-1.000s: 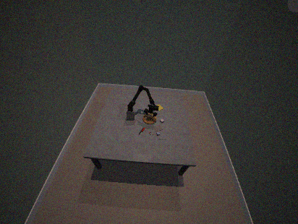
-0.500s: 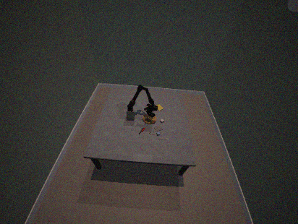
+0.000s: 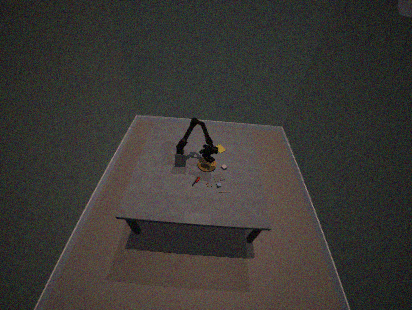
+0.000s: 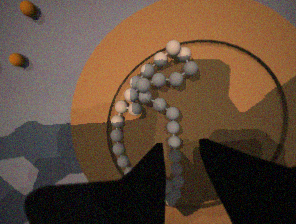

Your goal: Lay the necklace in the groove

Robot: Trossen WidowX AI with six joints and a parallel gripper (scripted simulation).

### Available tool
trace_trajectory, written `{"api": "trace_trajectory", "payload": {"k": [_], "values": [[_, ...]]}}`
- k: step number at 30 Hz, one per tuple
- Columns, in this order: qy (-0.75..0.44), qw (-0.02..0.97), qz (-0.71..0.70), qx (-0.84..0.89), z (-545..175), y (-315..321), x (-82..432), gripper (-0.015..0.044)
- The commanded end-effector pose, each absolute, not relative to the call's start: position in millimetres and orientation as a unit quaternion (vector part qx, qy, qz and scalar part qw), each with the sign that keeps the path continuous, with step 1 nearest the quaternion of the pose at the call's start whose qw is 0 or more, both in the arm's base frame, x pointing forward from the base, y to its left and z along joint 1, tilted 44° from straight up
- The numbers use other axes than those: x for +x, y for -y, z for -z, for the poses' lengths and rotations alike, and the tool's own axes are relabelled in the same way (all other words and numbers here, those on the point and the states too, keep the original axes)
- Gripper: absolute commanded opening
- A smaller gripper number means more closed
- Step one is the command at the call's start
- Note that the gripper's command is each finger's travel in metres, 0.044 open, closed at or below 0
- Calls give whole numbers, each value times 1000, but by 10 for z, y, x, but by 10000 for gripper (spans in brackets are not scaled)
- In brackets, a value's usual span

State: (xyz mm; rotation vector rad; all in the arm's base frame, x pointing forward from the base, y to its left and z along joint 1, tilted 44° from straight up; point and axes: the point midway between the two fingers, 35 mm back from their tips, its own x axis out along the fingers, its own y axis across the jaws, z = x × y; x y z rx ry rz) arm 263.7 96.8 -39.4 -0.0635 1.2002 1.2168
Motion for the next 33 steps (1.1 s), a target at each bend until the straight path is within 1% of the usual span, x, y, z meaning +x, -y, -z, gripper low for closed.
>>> {"api": "trace_trajectory", "payload": {"k": [1,14,18,19,33], "values": [[-535,653,-536,-20,459,-1010,2597,120],[-536,652,-536,-19,541,-1093,2566,120],[-533,653,-537,-24,522,-1086,2581,15],[-533,653,-537,-24,522,-1086,2581,0],[-533,653,-537,-24,522,-1086,2581,0]]}}
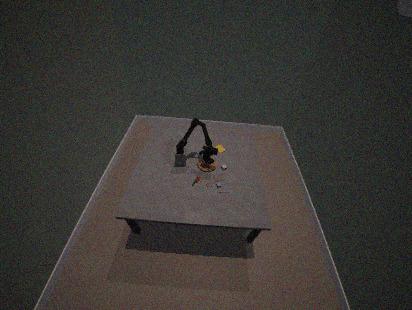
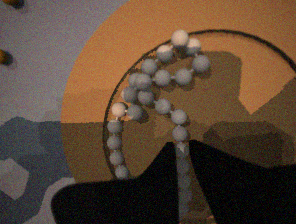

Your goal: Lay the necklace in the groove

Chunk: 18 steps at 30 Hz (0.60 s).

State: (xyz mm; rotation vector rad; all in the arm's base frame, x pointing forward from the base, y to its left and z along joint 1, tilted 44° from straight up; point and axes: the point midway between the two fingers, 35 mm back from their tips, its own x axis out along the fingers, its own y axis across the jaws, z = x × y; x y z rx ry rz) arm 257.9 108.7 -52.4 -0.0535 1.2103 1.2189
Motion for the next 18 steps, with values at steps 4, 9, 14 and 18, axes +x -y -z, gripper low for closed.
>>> {"api": "trace_trajectory", "payload": {"k": [4,9,14,18], "values": [[-533,653,-537,-24,522,-1086,2581,0],[-533,653,-537,-24,522,-1086,2581,0],[-533,653,-537,-24,522,-1086,2581,0],[-536,652,-536,-19,488,-1043,2579,0]]}}
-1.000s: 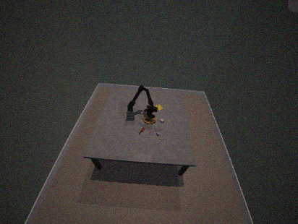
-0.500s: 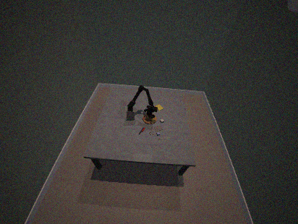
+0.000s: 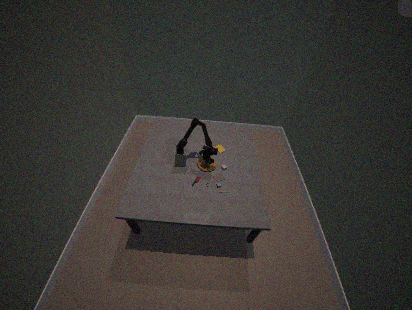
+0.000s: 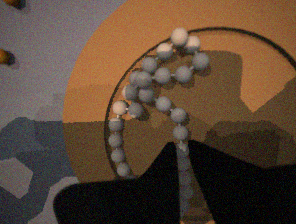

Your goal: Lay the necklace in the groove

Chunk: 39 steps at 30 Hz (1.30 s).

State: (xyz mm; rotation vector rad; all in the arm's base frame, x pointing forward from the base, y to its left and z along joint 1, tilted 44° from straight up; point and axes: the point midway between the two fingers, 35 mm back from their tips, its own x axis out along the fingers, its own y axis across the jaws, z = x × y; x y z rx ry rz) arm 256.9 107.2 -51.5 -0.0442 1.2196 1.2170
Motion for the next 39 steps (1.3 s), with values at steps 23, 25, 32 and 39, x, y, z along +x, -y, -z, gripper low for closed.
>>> {"api": "trace_trajectory", "payload": {"k": [23,25,32,39], "values": [[-534,654,-536,-20,522,-1027,2671,158],[-534,654,-536,-20,522,-1027,2671,210],[-536,652,-536,-19,529,-1009,2663,394],[-536,652,-536,-19,521,-1019,2668,440]]}}
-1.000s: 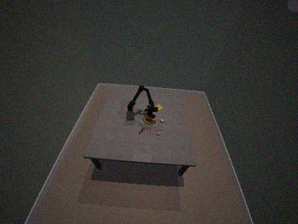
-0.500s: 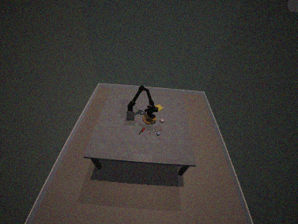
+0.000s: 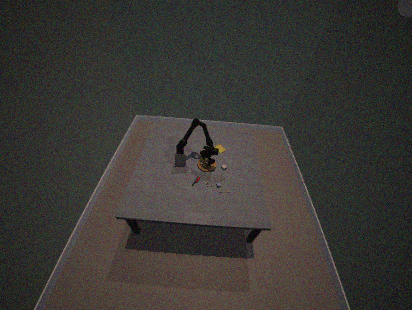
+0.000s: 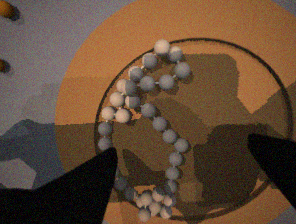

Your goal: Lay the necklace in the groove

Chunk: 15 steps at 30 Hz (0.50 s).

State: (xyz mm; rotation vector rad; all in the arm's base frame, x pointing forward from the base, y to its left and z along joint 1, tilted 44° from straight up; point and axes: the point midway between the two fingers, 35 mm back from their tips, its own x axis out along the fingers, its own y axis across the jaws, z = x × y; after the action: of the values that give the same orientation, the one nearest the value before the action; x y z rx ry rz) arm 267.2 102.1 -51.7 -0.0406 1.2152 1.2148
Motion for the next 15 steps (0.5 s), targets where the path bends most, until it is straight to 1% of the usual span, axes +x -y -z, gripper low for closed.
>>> {"api": "trace_trajectory", "payload": {"k": [1,13,15], "values": [[-536,652,-536,-19,521,-1019,2668,440],[-536,652,-536,-19,521,-1019,2668,440],[-545,652,-527,-9,499,-973,2652,387]]}}
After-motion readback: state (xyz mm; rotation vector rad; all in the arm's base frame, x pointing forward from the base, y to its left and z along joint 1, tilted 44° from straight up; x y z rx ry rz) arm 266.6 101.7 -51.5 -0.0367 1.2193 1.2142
